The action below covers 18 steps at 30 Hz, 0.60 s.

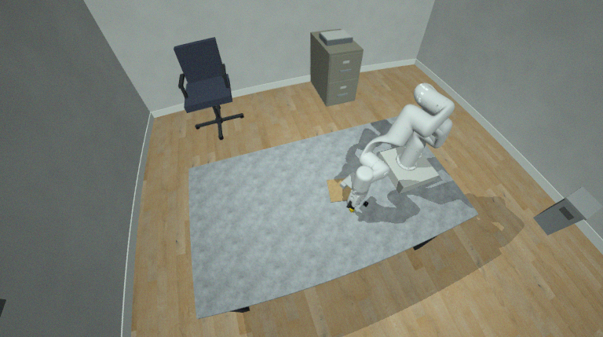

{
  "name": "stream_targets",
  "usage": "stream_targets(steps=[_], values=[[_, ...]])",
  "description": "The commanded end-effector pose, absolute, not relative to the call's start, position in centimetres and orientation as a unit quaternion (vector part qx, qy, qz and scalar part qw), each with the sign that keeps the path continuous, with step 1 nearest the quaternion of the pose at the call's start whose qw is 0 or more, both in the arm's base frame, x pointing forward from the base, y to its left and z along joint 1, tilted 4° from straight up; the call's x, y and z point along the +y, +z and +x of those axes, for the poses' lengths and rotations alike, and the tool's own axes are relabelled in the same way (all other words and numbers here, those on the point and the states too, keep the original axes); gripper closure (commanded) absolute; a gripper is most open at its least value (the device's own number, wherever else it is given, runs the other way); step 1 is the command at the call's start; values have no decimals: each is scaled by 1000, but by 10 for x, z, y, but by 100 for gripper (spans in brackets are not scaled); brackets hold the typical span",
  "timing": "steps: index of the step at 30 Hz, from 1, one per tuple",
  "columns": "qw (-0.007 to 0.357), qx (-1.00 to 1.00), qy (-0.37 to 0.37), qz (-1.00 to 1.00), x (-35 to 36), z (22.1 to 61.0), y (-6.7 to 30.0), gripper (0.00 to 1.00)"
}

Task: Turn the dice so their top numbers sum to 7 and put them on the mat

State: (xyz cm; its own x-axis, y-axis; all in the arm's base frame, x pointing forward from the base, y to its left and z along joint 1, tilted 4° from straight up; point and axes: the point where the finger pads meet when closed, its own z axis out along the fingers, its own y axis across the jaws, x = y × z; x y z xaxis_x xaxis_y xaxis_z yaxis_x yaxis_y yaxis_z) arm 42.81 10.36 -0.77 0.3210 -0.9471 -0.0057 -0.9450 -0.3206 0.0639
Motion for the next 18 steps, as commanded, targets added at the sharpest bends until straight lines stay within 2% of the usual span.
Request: stream_targets(steps=[1,18], values=[[23,-582,-20,812,104,429,-13,64],[23,-582,-20,812,103,428,-36,64]])
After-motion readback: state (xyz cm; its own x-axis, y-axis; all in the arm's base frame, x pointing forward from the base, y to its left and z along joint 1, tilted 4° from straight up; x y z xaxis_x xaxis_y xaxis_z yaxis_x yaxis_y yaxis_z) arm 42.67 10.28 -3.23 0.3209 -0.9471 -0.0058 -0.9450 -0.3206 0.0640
